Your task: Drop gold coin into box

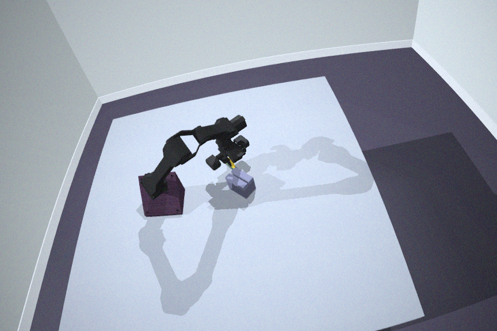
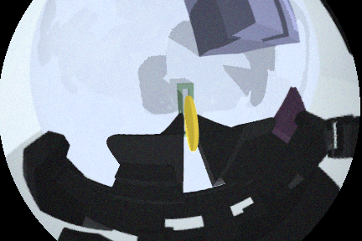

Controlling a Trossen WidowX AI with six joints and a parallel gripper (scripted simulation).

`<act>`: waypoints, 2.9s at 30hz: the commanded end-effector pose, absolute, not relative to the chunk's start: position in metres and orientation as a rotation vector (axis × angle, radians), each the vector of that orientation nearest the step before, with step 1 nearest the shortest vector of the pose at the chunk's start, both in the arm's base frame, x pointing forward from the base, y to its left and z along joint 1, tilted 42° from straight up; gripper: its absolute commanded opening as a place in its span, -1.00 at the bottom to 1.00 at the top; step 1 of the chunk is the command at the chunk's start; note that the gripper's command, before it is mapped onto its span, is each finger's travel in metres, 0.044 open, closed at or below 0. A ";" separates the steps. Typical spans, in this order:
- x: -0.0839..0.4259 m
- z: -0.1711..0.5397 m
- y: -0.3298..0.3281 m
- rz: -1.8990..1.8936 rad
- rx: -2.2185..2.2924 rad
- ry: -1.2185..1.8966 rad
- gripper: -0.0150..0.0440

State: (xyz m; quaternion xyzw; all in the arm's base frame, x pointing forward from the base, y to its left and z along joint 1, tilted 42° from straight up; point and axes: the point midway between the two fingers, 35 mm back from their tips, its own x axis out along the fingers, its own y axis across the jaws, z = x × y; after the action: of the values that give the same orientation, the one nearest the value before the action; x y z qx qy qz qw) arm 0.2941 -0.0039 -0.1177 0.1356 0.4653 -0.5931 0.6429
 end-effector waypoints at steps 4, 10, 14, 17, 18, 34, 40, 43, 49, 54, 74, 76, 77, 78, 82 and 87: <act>0.293 -0.118 -0.005 -1.351 0.300 1.061 -0.49; 0.294 -0.115 -0.003 -1.350 0.300 1.061 -0.49; 0.297 -0.109 0.004 -1.349 0.301 1.062 -0.49; 0.298 -0.104 0.009 -1.349 0.302 1.062 -0.49; 0.299 -0.102 0.010 -1.349 0.302 1.062 -0.49; 0.305 -0.072 0.036 -1.347 0.304 1.063 -0.49; 0.306 -0.061 0.046 -1.348 0.304 1.063 -0.49; 0.307 -0.055 0.050 -1.348 0.303 1.063 -0.49; 0.307 -0.046 0.057 -1.349 0.302 1.063 -0.49; 0.304 -0.049 0.061 -1.286 0.222 1.132 -0.49; 0.313 -0.031 0.042 -1.235 0.168 1.182 -0.49; 0.314 -0.028 0.038 -1.234 0.168 1.182 -0.49; 0.315 -0.026 0.036 -1.234 0.168 1.182 -0.49; 0.315 -0.025 0.034 -1.234 0.168 1.182 -0.49; 0.318 -0.018 0.026 -1.234 0.168 1.182 -0.49; 0.320 -0.010 0.017 -1.234 0.168 1.182 -0.49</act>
State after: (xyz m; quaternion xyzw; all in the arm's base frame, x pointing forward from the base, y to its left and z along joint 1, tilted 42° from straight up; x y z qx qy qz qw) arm 0.3200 0.0228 -0.0146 0.0785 0.5205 -0.5435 0.6539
